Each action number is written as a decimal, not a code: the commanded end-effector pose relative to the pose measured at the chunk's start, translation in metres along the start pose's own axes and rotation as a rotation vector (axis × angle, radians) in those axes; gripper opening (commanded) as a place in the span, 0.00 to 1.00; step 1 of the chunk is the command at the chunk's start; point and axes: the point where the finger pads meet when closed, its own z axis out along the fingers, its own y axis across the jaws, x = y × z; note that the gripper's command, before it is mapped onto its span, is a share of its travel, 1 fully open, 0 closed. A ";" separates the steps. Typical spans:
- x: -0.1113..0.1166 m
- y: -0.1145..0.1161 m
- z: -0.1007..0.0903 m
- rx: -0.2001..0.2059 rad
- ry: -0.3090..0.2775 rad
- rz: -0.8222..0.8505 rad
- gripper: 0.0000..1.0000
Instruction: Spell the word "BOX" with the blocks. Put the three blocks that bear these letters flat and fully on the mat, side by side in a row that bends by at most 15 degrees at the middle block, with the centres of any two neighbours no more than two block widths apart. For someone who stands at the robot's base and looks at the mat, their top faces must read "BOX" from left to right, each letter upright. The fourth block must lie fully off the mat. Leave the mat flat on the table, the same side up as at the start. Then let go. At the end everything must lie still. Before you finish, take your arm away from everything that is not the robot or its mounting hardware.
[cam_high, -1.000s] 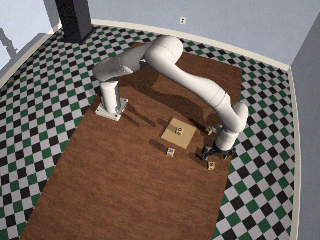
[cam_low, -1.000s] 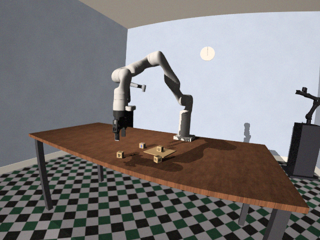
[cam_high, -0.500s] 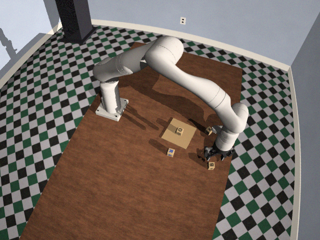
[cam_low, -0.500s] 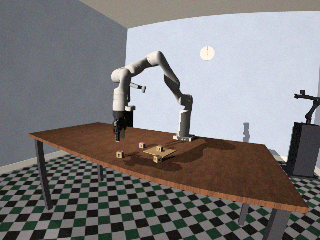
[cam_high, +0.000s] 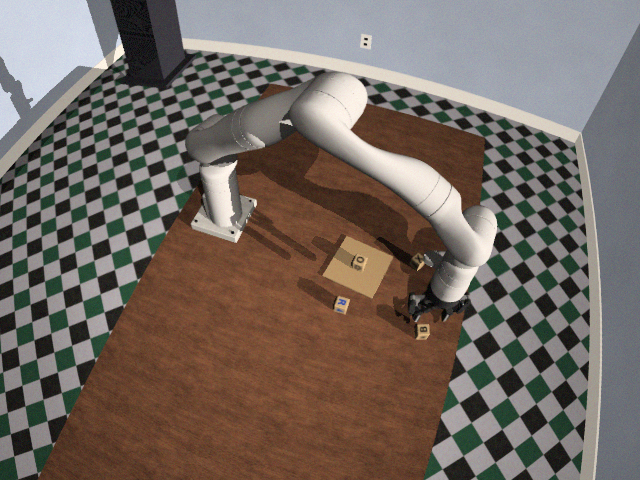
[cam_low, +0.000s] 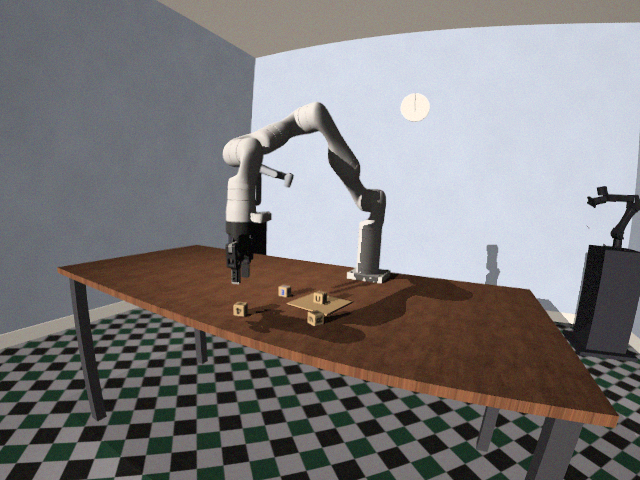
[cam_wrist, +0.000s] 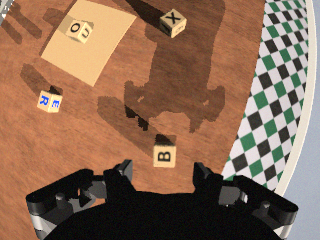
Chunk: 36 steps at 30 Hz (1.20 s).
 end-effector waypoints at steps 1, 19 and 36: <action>0.000 0.001 -0.001 -0.002 -0.001 0.000 0.67; 0.000 0.001 0.004 -0.002 -0.001 0.000 0.67; -0.001 0.001 0.024 -0.002 -0.001 0.000 0.67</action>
